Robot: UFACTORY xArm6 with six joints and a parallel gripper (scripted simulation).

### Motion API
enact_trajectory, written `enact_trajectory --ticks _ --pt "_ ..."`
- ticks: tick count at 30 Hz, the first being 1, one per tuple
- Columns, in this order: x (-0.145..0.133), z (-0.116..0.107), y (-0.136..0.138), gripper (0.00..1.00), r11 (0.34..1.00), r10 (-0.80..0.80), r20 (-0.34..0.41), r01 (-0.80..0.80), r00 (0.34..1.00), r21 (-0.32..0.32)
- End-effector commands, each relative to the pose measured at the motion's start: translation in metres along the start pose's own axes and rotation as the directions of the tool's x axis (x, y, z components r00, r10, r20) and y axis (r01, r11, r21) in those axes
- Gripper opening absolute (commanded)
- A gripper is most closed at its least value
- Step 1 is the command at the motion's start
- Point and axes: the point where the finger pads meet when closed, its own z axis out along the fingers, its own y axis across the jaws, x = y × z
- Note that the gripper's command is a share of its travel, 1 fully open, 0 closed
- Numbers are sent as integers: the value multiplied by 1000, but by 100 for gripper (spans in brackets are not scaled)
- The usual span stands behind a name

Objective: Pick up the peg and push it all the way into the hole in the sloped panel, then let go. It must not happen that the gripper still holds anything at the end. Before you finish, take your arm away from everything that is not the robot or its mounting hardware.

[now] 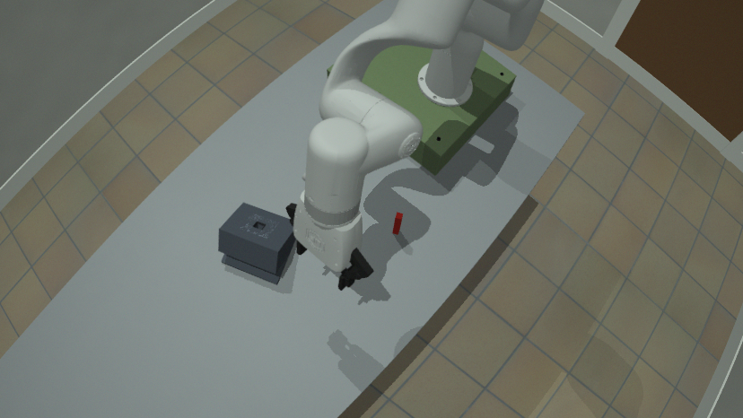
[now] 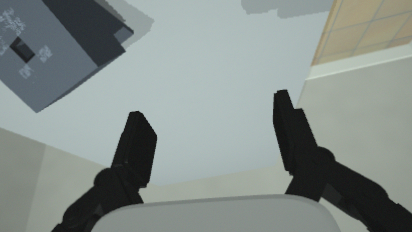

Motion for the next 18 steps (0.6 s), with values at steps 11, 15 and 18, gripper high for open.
enact_trajectory --ticks 11,15,18 --pt "135 10 10 100 951 -304 -182 308 935 -5" --pt "166 12 8 100 927 -369 -223 375 902 -17" --pt "186 12 6 100 910 -407 -247 414 879 -26"
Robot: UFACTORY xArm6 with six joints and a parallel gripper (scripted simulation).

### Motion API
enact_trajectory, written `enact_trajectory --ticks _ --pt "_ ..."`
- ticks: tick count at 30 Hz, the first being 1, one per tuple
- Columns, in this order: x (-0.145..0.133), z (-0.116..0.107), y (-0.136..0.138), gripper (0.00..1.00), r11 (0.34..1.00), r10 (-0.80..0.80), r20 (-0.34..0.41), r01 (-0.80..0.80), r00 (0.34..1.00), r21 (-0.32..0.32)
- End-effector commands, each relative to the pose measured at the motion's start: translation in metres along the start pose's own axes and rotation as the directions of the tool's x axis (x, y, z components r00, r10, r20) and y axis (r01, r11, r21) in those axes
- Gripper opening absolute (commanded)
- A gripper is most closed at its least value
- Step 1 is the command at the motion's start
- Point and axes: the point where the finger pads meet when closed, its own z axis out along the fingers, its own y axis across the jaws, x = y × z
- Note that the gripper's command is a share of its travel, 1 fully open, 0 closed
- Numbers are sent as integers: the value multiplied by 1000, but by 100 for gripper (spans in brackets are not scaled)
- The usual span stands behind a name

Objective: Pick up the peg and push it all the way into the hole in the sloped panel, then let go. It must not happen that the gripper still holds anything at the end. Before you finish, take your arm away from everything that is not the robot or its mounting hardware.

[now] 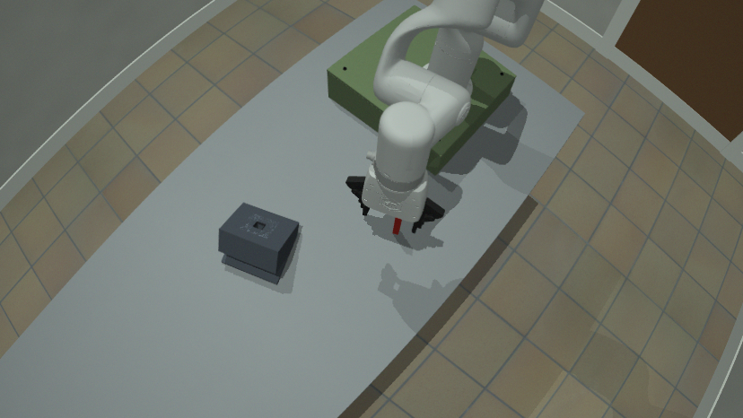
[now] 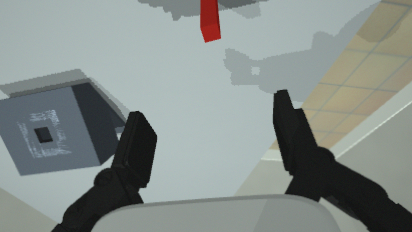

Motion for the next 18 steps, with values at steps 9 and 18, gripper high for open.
enact_trajectory --ticks 9,18 --pt "28 13 8 100 997 -74 -38 74 997 1" --pt "29 23 8 100 997 -74 -39 74 997 2"
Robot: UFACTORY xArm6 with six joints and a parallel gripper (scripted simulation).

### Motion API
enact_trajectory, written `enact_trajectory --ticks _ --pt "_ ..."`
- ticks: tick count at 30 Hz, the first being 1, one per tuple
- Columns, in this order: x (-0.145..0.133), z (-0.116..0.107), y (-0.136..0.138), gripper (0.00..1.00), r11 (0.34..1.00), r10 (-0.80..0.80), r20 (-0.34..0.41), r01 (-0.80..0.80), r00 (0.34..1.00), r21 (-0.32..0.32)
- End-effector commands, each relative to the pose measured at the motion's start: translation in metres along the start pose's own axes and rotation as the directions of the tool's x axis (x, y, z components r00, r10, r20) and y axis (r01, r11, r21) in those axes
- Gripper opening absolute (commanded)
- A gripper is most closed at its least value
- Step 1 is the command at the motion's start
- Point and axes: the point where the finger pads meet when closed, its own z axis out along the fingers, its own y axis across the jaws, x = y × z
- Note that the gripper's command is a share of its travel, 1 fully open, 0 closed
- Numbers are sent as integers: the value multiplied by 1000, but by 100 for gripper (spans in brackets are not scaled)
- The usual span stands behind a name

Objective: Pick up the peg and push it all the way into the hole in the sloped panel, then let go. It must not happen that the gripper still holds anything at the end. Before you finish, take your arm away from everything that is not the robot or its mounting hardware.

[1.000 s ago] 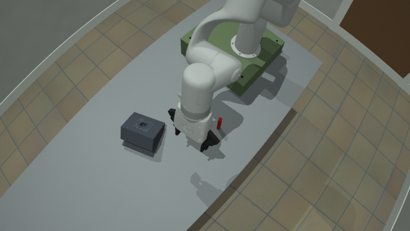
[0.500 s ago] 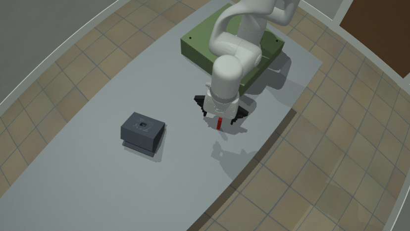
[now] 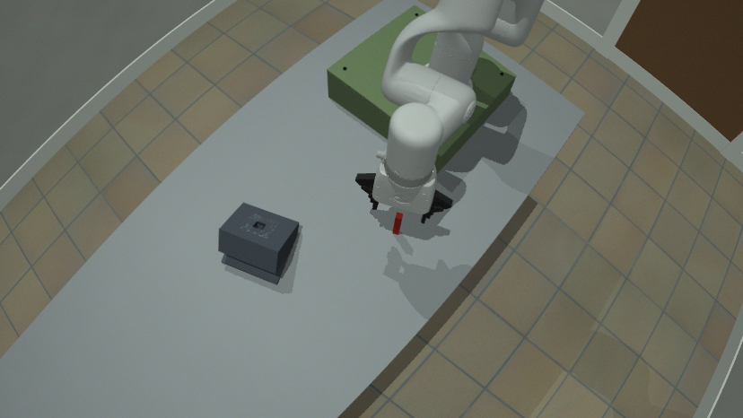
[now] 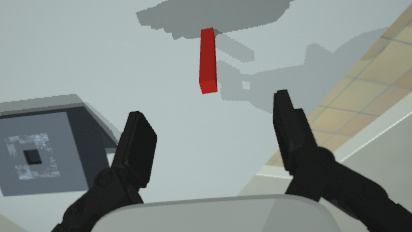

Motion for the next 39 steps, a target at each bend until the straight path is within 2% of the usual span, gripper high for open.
enact_trajectory --ticks 1,25,35,39 --pt "-1 5 0 100 1000 0 4 0 1000 0" --pt "-1 37 0 100 1000 0 3 0 1000 0" --pt "-1 43 0 100 1000 0 3 0 1000 1" --pt "-1 41 0 70 1000 0 3 0 1000 0"
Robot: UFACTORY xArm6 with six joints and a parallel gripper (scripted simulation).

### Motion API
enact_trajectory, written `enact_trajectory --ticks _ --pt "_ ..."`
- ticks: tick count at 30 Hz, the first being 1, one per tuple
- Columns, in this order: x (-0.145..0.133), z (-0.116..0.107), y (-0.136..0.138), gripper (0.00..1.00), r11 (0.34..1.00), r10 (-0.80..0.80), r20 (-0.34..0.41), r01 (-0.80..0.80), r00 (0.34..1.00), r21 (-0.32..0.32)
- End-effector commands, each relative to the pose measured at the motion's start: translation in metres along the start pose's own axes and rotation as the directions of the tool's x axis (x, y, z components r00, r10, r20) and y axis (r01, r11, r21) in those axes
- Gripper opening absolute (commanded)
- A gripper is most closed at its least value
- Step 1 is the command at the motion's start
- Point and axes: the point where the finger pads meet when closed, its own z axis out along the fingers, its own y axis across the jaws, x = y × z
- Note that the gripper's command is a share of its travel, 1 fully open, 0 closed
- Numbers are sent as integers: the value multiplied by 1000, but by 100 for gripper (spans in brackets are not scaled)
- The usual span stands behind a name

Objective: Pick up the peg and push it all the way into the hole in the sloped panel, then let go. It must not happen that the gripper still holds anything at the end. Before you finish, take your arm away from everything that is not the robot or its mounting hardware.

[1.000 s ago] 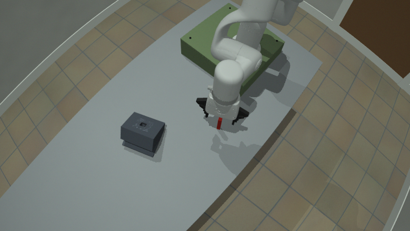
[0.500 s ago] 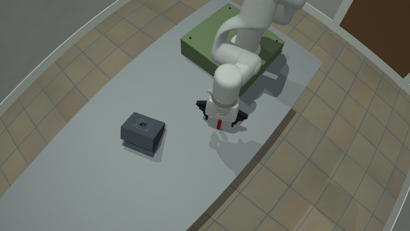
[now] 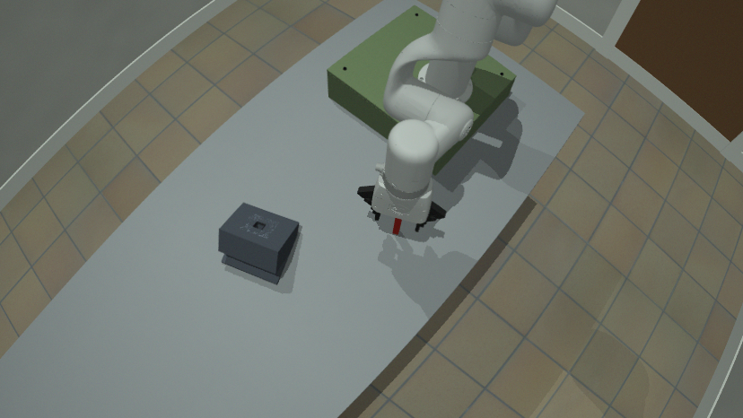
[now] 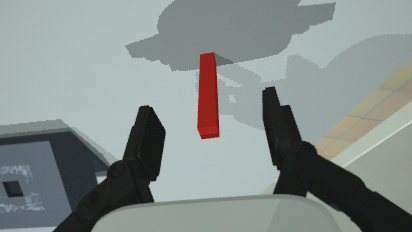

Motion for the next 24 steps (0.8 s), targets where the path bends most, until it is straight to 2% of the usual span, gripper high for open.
enact_trajectory --ticks 1,7,9,11,16,24 --pt "-1 -1 0 62 1000 0 4 0 1000 0" --pt "-1 -1 0 17 1000 0 4 0 1000 0" --pt "-1 -1 0 17 1000 0 4 0 1000 0" --pt "-1 -1 0 2 1000 0 4 0 1000 0" --pt "-2 -6 0 0 1000 0 4 0 1000 0" --pt "-2 -50 0 0 1000 0 5 0 1000 0"
